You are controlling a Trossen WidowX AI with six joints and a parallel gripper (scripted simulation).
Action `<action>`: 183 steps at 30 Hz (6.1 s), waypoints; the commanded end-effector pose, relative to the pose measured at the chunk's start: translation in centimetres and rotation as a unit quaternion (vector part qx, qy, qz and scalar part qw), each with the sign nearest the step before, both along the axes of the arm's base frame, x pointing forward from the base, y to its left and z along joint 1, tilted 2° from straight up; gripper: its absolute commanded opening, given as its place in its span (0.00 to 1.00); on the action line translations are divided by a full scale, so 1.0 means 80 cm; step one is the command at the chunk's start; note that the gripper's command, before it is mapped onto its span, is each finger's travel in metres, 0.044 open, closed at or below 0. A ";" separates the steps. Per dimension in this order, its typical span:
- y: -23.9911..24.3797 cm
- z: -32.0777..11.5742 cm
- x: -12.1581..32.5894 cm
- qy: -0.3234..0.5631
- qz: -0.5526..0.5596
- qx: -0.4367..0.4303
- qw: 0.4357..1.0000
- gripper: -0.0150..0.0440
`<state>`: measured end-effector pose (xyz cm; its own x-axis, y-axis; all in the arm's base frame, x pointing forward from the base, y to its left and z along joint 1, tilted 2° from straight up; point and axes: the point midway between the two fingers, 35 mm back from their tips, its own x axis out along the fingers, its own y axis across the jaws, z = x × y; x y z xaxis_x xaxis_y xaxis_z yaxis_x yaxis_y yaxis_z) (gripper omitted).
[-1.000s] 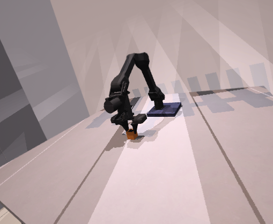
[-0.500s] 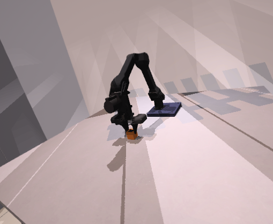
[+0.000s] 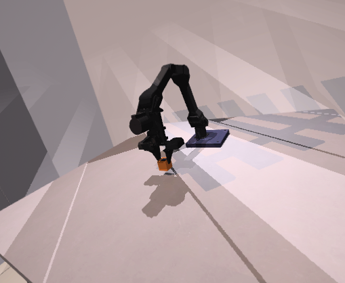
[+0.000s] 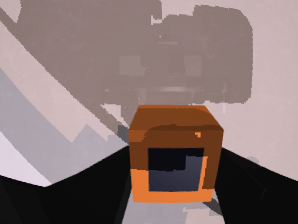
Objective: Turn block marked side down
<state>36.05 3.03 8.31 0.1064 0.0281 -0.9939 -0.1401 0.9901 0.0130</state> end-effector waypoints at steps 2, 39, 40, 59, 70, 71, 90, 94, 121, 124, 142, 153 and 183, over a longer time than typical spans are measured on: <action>0.000 -0.001 0.000 -0.033 0.002 0.004 0.999 0.25; -0.001 -0.017 0.000 -0.263 -0.001 0.037 0.964 0.25; -0.001 -0.020 0.002 -0.271 -0.001 0.038 0.962 0.25; 0.000 -0.049 0.009 -0.405 -0.004 0.058 0.912 0.25; -0.001 -0.048 -0.007 -0.474 -0.003 0.068 0.878 0.25; -0.001 -0.048 -0.007 -0.475 -0.003 0.068 0.877 0.25; -0.001 -0.044 -0.008 -0.486 -0.003 0.070 0.871 0.25; -0.001 -0.044 -0.008 -0.486 -0.003 0.070 0.871 0.43; -0.001 -0.044 -0.008 -0.486 -0.003 0.070 0.871 1.00; -0.001 -0.044 -0.008 -0.486 -0.003 0.070 0.871 1.00; -0.001 -0.043 -0.004 -0.477 -0.005 0.068 0.876 1.00; -0.005 0.011 -0.008 -0.300 -0.006 0.042 0.953 1.00; -0.003 0.063 -0.003 -0.072 0.001 0.011 0.997 1.00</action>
<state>35.11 2.75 12.71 0.3337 0.0671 -0.9403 -0.1389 0.9901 0.0214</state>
